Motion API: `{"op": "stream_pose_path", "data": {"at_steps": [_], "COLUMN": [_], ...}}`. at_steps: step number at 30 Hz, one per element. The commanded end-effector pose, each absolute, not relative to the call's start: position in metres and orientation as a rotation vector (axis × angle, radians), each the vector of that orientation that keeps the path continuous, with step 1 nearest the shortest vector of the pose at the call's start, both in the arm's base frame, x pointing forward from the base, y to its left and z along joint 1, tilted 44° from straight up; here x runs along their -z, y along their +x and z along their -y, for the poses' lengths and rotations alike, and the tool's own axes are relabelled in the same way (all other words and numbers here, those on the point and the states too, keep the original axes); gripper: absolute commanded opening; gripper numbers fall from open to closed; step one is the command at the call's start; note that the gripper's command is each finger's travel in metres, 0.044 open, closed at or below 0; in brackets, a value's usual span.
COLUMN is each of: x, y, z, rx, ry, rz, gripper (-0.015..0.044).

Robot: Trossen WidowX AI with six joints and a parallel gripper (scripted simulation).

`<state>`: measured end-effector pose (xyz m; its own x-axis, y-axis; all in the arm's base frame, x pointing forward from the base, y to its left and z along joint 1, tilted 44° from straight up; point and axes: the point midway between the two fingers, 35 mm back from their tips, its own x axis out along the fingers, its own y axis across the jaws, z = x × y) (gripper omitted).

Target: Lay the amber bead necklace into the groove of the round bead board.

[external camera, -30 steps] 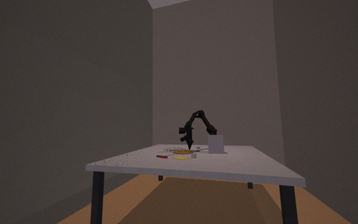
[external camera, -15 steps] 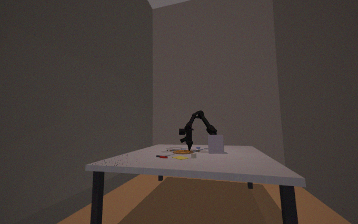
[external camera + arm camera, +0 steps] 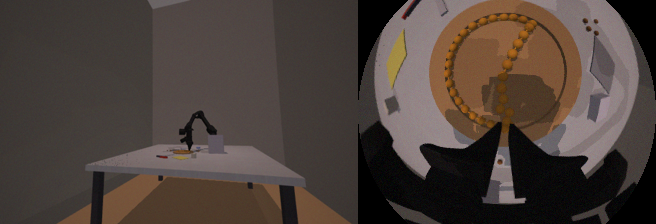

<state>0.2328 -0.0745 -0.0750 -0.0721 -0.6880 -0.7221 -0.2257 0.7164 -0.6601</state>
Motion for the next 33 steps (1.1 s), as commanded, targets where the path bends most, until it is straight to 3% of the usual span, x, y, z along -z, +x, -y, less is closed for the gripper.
{"op": "stream_pose_path", "data": {"at_steps": [1,5,22,33], "x": [0.076,0.076,0.067,0.066], "y": [0.23,0.23,0.231,0.232], "z": [0.077,0.077,0.068,0.067], "rx": [0.451,0.451,0.45,0.45], "ry": [-0.753,-0.753,-0.752,-0.753], "rz": [-1.647,-1.647,-1.646,-1.647], "gripper": [0.0,0.0,0.044,0.044]}}
